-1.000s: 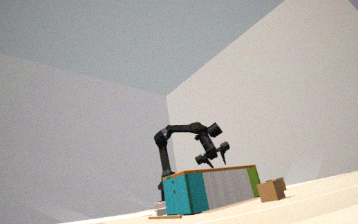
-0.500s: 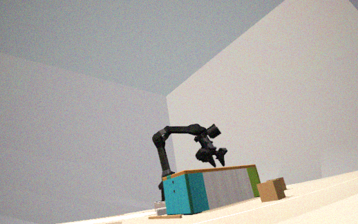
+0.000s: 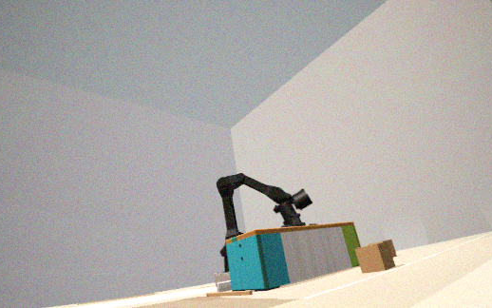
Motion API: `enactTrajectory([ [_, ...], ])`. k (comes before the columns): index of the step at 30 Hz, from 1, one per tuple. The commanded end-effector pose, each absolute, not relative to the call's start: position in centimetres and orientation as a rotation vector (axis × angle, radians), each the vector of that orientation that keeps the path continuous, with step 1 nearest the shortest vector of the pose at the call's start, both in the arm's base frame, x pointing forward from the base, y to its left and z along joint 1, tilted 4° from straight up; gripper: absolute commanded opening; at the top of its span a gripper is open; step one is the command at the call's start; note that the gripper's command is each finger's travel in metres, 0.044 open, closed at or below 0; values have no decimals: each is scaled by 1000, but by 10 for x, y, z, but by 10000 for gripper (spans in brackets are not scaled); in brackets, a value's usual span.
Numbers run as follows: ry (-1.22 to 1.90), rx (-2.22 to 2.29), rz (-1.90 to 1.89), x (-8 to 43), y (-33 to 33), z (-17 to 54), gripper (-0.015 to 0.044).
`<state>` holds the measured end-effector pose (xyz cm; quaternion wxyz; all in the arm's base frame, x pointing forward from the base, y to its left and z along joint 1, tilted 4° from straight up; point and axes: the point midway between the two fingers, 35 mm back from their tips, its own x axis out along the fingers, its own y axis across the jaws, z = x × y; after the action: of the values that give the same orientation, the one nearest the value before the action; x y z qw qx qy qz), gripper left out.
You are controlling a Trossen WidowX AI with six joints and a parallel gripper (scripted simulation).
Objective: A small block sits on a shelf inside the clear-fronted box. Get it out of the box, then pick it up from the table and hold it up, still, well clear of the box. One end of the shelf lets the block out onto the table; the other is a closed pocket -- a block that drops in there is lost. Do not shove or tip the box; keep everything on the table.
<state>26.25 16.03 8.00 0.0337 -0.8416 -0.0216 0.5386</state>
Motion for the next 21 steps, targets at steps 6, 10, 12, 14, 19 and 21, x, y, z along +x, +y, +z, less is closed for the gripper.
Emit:
enactTrajectory([
  [6, -65, -2595, 1624, 266, 163, 70, 285],
  [10, -65, -2595, 1624, 267, 163, 63, 285],
  [12, -65, -2595, 1624, 268, 163, 60, 285],
  [14, -65, -2595, 1624, 268, 164, 57, 285],
  [19, -64, -2595, 1624, 269, 164, 49, 285],
  [21, -64, -2595, 1624, 269, 164, 46, 285],
])
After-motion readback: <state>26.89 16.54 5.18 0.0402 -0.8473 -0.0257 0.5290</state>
